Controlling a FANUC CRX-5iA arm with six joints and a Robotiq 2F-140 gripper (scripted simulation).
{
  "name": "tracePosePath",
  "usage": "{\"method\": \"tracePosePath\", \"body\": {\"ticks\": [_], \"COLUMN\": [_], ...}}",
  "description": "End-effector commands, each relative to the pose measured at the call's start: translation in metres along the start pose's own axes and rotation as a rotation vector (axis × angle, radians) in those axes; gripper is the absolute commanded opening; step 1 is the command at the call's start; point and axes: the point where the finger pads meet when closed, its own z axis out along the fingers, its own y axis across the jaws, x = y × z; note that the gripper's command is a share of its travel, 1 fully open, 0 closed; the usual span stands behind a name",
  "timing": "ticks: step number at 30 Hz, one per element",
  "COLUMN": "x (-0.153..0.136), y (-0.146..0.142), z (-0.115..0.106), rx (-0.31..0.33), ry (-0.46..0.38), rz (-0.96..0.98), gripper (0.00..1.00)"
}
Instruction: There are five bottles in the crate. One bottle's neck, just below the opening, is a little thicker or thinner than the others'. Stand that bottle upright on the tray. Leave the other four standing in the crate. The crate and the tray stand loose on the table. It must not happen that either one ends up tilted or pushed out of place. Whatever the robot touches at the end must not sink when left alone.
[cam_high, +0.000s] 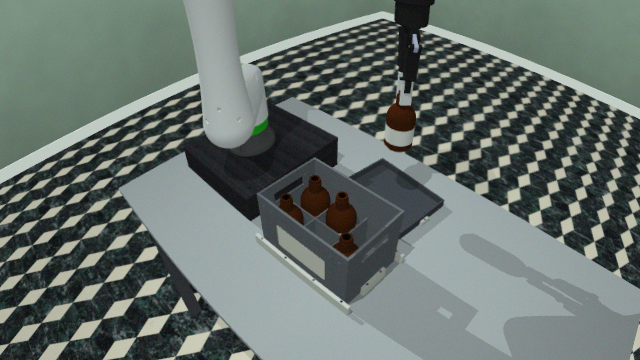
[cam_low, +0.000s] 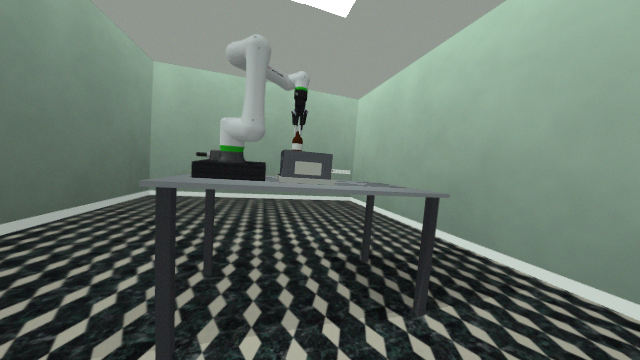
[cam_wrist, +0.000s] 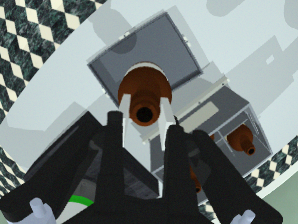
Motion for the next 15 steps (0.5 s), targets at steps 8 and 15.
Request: {"method": "tracePosePath", "body": {"ticks": [8,15], "x": [0.0003,0.0003], "y": [0.0002,0.0002], "z": [0.0001,0.0024], "rx": [-0.001,-0.001], "ry": [0.002,0.002], "rz": [0.000,0.000], "gripper": [0.10,0.10]}}
